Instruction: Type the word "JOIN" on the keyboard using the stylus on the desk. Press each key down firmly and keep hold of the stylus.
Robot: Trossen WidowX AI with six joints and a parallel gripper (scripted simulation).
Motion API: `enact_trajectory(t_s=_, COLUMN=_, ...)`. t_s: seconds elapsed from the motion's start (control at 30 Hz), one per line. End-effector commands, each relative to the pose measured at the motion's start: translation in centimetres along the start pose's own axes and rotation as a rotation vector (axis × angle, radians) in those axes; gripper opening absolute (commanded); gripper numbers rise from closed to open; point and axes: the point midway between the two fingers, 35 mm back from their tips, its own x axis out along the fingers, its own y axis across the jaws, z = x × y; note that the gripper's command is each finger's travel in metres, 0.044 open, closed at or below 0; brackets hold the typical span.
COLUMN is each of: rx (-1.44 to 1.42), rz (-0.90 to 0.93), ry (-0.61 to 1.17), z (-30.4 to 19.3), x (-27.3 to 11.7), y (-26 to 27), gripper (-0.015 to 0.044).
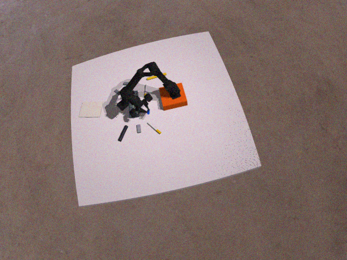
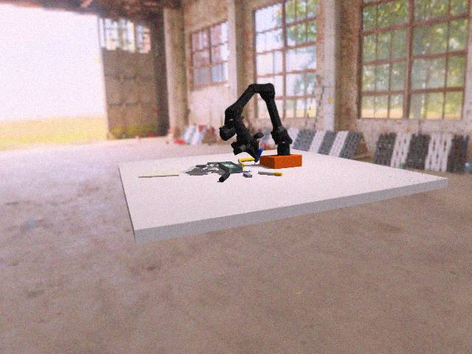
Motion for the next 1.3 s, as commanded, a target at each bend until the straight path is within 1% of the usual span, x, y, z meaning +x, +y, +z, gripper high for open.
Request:
enact_trajectory(t_s=0.0, rx=0.010, rz=0.016, ry=0.066, z=0.7, x=-0.7, y=0.4, gripper=0.0000)
enact_trajectory(t_s=0.3, rx=0.043, rz=0.087, ry=0.242, z=2.8, x=-2.8, y=1.3, gripper=0.0000)
enact_trajectory(t_s=0.6, rx=0.073, rz=0.195, ry=0.403, z=5.6, x=-5.1, y=1.9, gripper=0.0000)
enact_trajectory(t_s=1.27, rx=0.153, rz=0.547, ry=0.690, z=13.8, x=-10.5, y=1.4, gripper=0.0000)
